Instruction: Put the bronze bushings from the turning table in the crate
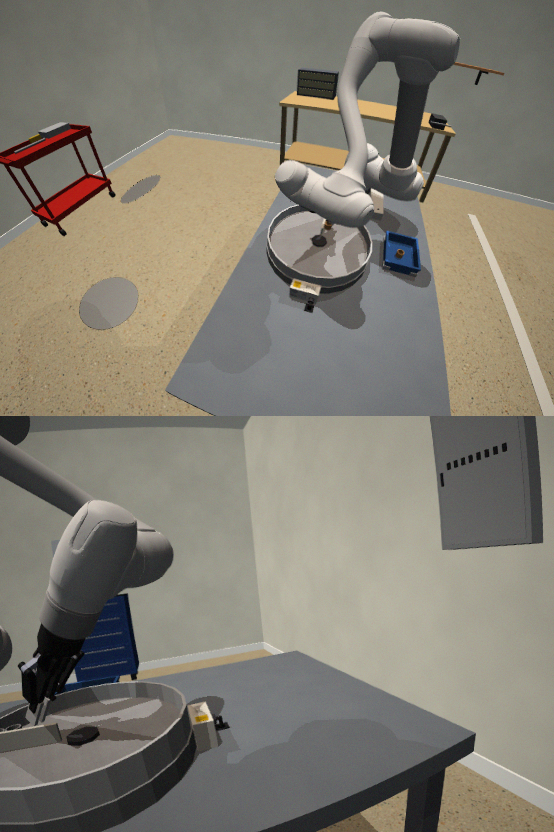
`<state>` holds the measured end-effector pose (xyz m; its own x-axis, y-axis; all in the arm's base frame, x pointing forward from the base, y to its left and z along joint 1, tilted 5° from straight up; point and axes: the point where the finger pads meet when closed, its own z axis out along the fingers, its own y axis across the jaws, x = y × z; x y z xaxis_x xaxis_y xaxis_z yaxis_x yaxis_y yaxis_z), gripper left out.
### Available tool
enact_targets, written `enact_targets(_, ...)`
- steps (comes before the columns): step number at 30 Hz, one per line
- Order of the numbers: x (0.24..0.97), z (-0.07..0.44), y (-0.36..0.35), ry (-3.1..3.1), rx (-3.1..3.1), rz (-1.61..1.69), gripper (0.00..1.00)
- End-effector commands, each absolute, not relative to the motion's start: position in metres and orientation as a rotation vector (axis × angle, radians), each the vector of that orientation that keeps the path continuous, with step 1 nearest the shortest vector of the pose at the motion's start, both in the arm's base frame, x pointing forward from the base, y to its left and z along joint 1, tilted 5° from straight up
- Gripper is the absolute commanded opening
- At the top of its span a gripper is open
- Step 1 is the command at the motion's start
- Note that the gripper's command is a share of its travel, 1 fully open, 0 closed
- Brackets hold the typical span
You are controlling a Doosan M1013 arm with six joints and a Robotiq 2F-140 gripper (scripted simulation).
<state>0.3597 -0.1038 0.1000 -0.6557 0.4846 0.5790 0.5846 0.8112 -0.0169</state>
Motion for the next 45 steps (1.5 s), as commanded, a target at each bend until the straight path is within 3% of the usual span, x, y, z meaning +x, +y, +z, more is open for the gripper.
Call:
enact_targets(1,0.3599,0.0976,-0.1039,-2.415,-0.786,-0.229,0.06)
enact_targets(45,0.3602,0.0918,-0.1042,-2.415,-0.786,-0.229,0.06)
